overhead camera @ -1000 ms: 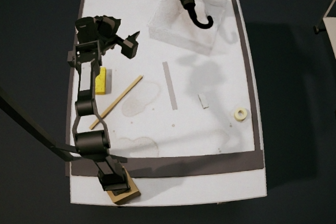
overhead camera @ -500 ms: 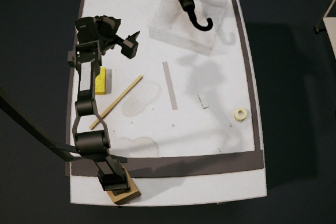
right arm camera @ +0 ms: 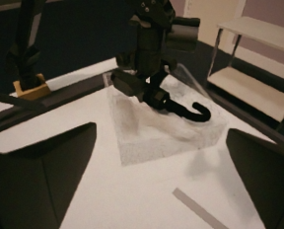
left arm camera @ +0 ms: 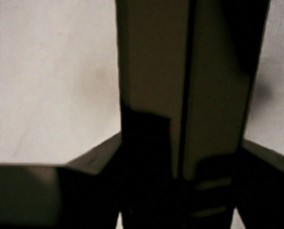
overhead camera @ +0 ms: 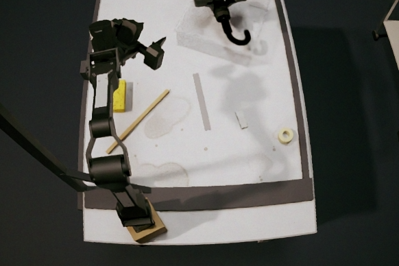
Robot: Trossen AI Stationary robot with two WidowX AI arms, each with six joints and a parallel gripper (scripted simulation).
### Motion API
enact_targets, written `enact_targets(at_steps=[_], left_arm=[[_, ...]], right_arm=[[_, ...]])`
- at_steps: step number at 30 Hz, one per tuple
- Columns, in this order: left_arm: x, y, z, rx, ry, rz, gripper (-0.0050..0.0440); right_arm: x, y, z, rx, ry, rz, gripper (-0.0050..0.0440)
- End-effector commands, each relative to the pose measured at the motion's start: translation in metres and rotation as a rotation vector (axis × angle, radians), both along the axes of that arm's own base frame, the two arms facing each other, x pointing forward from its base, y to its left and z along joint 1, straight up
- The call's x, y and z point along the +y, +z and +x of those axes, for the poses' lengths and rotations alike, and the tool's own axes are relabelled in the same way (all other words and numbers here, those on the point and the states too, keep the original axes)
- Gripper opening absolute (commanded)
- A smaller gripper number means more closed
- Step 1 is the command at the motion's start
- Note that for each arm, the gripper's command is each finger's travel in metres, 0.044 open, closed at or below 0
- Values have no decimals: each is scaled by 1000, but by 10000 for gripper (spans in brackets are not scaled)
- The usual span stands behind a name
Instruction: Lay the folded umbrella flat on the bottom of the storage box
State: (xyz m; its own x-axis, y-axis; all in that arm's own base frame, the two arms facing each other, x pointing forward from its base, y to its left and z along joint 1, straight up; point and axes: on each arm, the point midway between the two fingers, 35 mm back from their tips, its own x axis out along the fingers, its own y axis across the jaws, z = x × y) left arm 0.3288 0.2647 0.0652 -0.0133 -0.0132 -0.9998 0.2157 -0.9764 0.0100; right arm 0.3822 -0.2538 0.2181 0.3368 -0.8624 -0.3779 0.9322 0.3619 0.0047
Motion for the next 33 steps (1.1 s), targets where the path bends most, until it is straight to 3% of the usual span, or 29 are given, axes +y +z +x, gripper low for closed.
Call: enact_targets(at_steps=[1,16,33], left_arm=[[2,5,3,-31,3,25,-50],[4,6,5,-39,1,31,-50],[2,-50,2,-19,1,15,-50]], right_arm=[[1,11,0,-25,1,-9,400],[1,11,0,-25,1,-9,400],[1,11,0,-25,1,-9,400]])
